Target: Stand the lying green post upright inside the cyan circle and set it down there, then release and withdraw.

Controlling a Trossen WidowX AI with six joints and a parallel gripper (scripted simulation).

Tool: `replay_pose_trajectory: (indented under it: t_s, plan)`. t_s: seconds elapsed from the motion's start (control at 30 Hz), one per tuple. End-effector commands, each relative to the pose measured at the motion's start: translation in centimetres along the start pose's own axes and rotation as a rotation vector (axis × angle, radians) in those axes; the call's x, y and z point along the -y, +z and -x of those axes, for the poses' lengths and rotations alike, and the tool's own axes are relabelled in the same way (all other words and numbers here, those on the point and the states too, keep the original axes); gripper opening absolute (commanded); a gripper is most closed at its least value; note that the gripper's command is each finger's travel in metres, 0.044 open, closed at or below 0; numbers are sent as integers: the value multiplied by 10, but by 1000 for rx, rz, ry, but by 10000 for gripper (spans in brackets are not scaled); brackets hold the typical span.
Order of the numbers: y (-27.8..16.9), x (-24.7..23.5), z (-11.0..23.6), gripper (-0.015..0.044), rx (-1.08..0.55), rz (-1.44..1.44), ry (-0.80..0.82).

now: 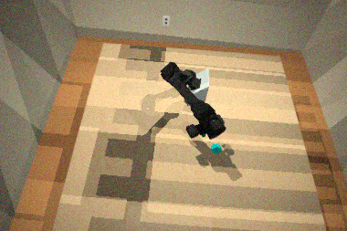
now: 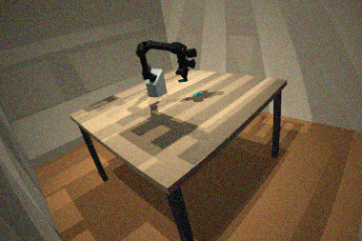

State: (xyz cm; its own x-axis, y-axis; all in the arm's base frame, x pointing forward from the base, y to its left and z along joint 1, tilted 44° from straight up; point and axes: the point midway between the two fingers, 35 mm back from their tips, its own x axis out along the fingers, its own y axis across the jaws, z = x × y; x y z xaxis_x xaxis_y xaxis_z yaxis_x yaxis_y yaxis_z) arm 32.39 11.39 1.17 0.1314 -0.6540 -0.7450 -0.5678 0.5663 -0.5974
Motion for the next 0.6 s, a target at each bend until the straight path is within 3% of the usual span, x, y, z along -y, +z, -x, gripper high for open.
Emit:
replay_pose_trajectory:
  t_s: [0.0,0.57]
  plan:
    - [9,-12,1,23,0,110,1]
    - [34,-62,-2,23,-8,521,-7]
